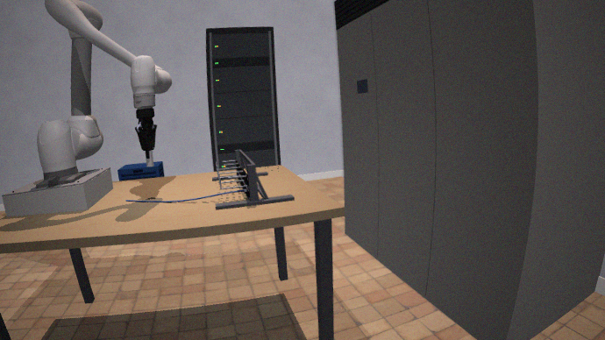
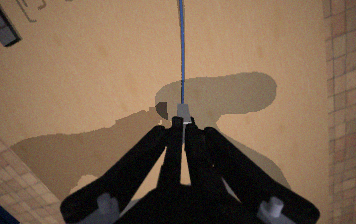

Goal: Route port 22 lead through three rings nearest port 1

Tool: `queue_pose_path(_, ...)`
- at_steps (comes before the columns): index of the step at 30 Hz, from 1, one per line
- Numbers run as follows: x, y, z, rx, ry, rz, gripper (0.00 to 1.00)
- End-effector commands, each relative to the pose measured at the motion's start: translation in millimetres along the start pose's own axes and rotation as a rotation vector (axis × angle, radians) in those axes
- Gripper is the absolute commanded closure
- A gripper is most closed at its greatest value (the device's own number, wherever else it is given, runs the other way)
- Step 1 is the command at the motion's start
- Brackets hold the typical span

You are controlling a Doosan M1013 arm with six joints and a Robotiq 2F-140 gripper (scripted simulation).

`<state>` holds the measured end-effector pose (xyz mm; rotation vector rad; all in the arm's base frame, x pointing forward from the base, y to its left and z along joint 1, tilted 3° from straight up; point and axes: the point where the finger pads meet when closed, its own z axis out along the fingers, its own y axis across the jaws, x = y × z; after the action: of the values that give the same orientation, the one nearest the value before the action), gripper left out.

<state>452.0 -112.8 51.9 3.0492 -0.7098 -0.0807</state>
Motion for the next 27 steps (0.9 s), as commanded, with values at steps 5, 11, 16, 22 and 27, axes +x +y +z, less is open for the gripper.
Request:
queue_pose_path(5,-1.9,4.1,-0.1,0.0,0.0,-0.032,0.8)
queue_pose_path(11,-1.9,4.1,-0.1,0.0,0.0,-0.032,0.8)
queue_pose_path(16,-1.9,4.1,-0.1,0.0,0.0,-0.032,0.8)
queue_pose_path(22,-1.9,4.1,-0.1,0.0,0.0,-0.032,0.8)
queue_pose_path(27,-1.9,4.1,-0.1,0.0,0.0,-0.032,0.8)
